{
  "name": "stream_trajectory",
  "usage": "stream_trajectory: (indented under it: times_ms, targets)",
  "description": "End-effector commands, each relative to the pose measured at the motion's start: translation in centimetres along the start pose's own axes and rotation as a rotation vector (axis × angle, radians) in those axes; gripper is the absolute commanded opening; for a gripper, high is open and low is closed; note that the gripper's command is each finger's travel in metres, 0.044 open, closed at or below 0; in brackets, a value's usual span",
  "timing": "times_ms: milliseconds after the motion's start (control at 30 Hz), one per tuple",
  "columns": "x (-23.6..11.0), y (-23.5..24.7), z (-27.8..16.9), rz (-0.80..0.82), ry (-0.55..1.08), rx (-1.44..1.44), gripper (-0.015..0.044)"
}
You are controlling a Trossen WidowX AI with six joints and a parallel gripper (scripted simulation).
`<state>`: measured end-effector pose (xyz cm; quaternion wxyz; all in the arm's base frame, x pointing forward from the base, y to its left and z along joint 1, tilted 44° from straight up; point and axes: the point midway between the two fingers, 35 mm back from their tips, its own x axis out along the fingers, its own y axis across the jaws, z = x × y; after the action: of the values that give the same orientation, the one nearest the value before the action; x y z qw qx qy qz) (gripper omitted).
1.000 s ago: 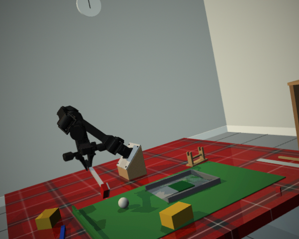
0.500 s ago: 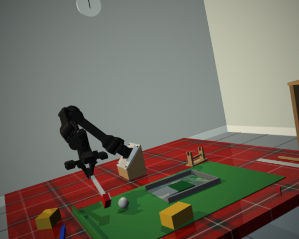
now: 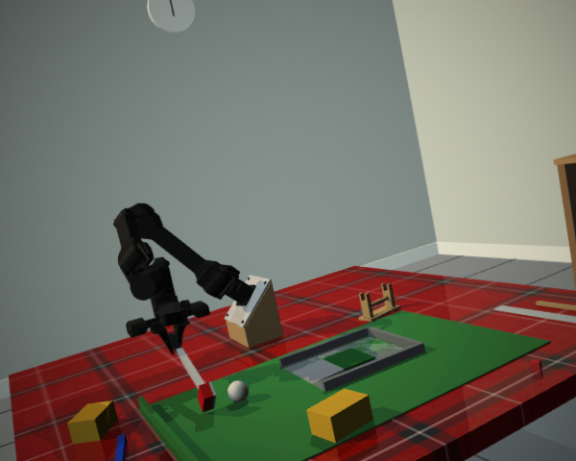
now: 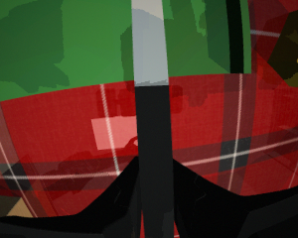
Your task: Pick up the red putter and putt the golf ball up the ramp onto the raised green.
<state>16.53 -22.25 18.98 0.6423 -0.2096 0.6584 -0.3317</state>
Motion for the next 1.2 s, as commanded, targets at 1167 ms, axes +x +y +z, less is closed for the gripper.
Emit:
stream_trajectory:
  times_ms: [1167]
  targets:
    - [0.5,8.3,0.6,0.024,0.002,-0.002,0.0]
